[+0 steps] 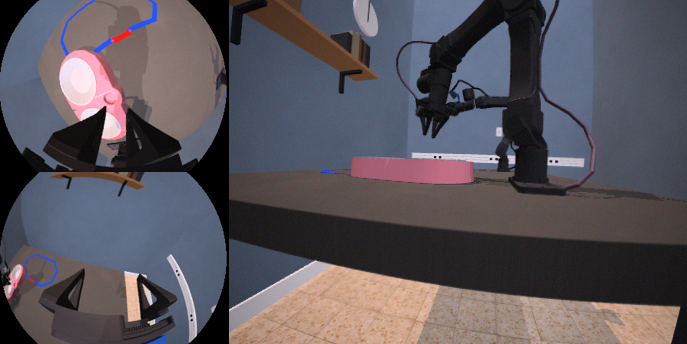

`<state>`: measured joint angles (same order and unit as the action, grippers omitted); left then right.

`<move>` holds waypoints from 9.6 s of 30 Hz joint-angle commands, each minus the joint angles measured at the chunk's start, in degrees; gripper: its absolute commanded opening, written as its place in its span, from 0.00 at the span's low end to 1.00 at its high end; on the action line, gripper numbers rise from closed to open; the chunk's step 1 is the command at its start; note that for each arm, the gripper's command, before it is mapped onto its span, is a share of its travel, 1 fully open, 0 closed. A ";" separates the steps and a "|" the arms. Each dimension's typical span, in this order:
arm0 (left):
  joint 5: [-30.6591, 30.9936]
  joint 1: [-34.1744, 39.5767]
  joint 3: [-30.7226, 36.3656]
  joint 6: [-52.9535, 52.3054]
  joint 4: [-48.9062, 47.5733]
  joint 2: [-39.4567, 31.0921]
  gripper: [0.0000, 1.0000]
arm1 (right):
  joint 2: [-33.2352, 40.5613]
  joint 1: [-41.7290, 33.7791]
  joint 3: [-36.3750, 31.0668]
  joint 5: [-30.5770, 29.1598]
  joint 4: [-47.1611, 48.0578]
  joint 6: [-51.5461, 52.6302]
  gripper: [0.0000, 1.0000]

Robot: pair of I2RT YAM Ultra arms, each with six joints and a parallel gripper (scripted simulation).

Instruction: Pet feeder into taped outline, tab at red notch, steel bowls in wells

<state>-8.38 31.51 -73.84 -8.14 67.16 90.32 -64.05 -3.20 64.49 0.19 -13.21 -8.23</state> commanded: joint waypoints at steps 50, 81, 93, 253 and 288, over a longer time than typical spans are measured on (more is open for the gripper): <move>8.40 -6.99 9.92 25.18 -12.40 6.37 0.19 | 5.37 3.28 -2.59 -0.67 14.94 8.02 1.00; 8.69 -6.99 9.93 25.27 -12.41 5.98 0.17 | 5.37 3.28 -2.59 -0.67 14.94 8.02 1.00; 8.69 -6.99 9.93 25.27 -12.41 5.98 0.16 | 5.37 3.28 -2.59 -0.67 14.94 8.02 1.00; 8.28 -6.36 -44.97 -59.76 5.96 47.52 0.16 | 5.37 3.28 -2.59 -0.67 14.94 8.02 1.00; 9.15 -5.44 -52.22 -61.25 5.36 47.15 0.47 | 5.37 3.28 -2.59 -0.67 14.94 8.02 1.00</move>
<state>0.21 26.02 -123.66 -69.01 71.22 138.52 -59.86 -0.10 60.01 -0.36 0.27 -0.05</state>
